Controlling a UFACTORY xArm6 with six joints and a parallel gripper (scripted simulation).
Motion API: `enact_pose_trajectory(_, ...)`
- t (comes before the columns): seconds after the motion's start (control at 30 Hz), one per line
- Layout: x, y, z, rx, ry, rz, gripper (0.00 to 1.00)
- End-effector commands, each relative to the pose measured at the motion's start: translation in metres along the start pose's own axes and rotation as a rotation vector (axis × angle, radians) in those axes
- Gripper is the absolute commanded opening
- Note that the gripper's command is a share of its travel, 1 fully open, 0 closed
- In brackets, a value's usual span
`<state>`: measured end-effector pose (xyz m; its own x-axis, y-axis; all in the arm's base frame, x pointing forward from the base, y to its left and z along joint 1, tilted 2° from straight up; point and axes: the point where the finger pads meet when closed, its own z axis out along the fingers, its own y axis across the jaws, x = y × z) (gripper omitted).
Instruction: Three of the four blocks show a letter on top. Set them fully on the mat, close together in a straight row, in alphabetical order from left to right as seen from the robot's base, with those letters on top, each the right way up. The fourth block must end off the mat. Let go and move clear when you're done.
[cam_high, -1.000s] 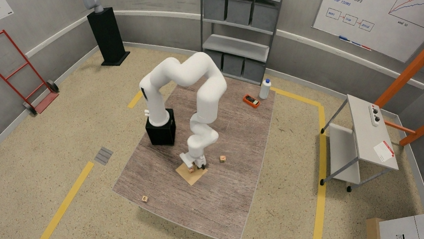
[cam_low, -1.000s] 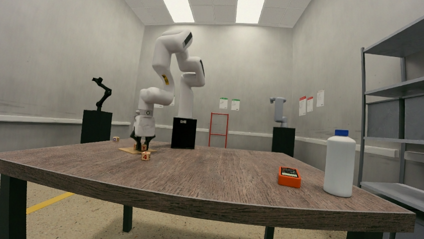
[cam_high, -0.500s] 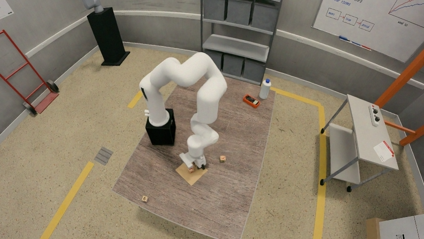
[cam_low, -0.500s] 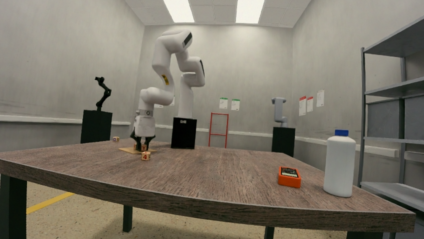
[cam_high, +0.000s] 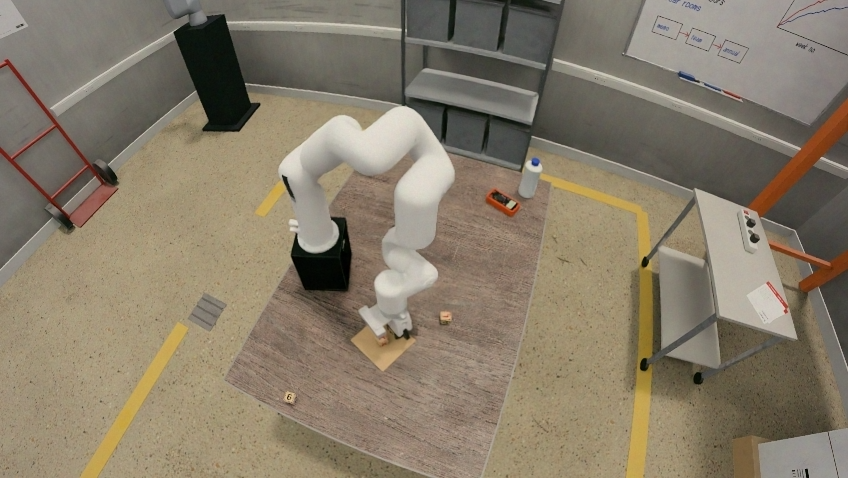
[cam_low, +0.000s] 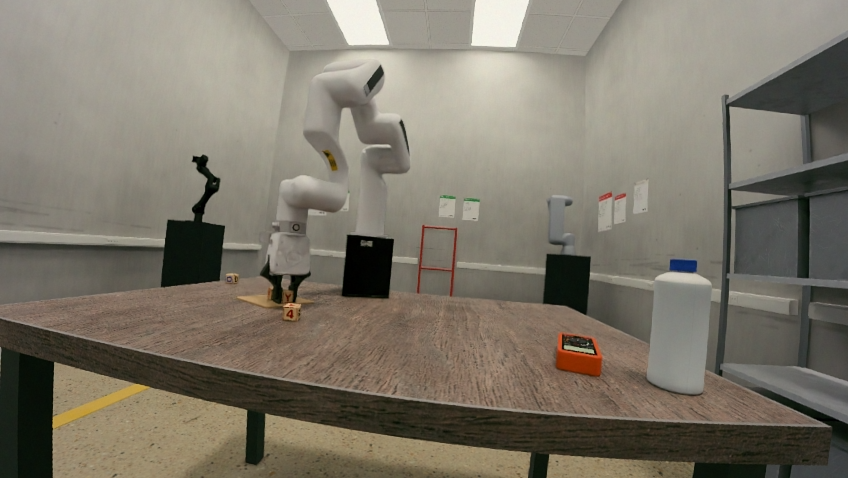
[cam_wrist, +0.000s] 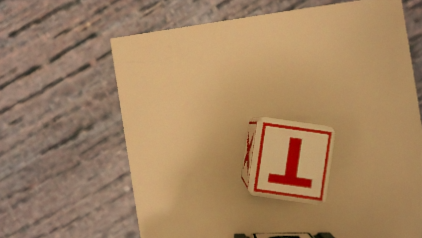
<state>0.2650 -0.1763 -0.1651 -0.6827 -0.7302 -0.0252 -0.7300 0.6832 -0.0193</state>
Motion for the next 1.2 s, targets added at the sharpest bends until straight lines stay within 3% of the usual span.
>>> enact_pose_trajectory(0.0, -0.0002, -0.0009, -0.0003, 0.002, 0.000, 0.000, 0.28)
enact_pose_trajectory(1.13, -0.0002, -0.0009, -0.0003, 0.002, 0.000, 0.000, 0.28)
enact_pose_trajectory(1.17, -0.0002, -0.0009, -0.0003, 0.002, 0.000, 0.000, 0.32)
